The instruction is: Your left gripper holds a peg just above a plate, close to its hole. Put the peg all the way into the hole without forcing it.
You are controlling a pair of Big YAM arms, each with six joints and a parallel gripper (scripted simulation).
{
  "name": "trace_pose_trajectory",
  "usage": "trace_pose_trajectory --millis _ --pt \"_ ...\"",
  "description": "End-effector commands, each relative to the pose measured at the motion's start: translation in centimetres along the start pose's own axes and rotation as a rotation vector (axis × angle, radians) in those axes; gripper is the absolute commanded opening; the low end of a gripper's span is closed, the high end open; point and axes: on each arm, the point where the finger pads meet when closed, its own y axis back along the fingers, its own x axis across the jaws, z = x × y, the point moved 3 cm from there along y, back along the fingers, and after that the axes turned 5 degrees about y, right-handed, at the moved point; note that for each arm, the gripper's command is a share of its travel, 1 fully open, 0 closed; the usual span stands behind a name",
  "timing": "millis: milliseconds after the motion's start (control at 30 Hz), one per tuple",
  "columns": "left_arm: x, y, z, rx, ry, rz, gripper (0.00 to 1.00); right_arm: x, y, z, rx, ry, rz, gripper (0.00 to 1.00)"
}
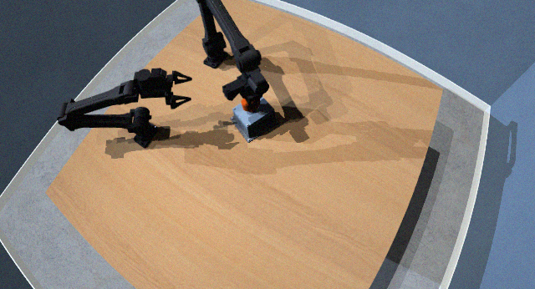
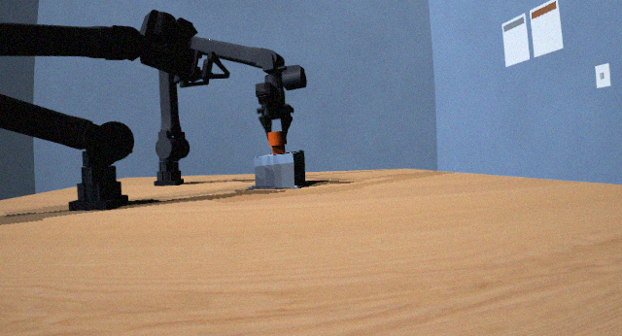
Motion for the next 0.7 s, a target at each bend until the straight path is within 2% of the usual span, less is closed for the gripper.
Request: trace_pose_trajectory --millis 0,333,467,500,667 --pt "1.4 1.1 -0.3 -0.010 -0.004 0.050 0.40 -0.3 0.3 2.5 -0.043 -0.003 -0.009 1.00" --pt "0.3 -2.8 -1.1 -0.003 0.000 0.012 0.40 -0.3 0.3 2.5 -0.043 -0.003 -0.009 1.00" --pt "1.3 -2.4 -0.9 -0.007 -0.002 0.038 0.40 -0.3 0.3 2.5 -0.043 -0.003 -0.009 1.00" --pt "0.2 -3.5 -1.2 -0.003 0.001 0.011 0.40 -0.3 0.3 2.5 -0.043 -0.003 -0.009 1.00" --pt "0.2 -4.2 -1.3 -0.001 0.001 0.006 0.40 -0.3 0.3 2.5 -0.043 -0.003 -0.009 1.00"
